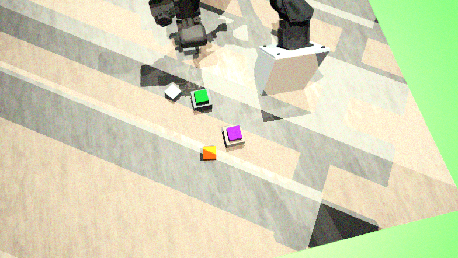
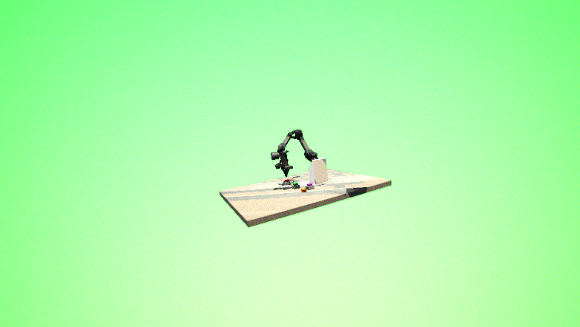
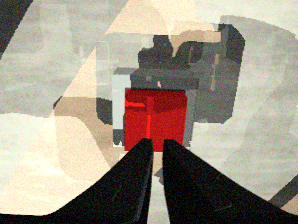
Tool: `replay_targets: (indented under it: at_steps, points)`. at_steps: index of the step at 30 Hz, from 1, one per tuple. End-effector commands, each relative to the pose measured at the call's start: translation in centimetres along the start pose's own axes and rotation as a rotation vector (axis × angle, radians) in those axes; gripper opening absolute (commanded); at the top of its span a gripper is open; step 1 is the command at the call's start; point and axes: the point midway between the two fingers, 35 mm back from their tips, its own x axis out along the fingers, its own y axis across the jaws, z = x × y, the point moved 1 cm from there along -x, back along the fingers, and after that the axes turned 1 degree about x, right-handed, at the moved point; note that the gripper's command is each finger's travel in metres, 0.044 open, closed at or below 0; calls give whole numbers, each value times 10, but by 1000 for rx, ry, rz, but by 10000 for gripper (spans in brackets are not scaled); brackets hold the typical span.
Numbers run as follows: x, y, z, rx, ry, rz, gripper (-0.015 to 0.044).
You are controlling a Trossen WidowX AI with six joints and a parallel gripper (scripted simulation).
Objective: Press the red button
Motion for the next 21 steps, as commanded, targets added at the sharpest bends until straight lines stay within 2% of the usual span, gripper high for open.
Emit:
replay_targets:
  at_steps: [1,21]
  points:
    - [2,0,-1,-7,3,-5,20]
    - [33,0,-1,-7,3,-7,20]
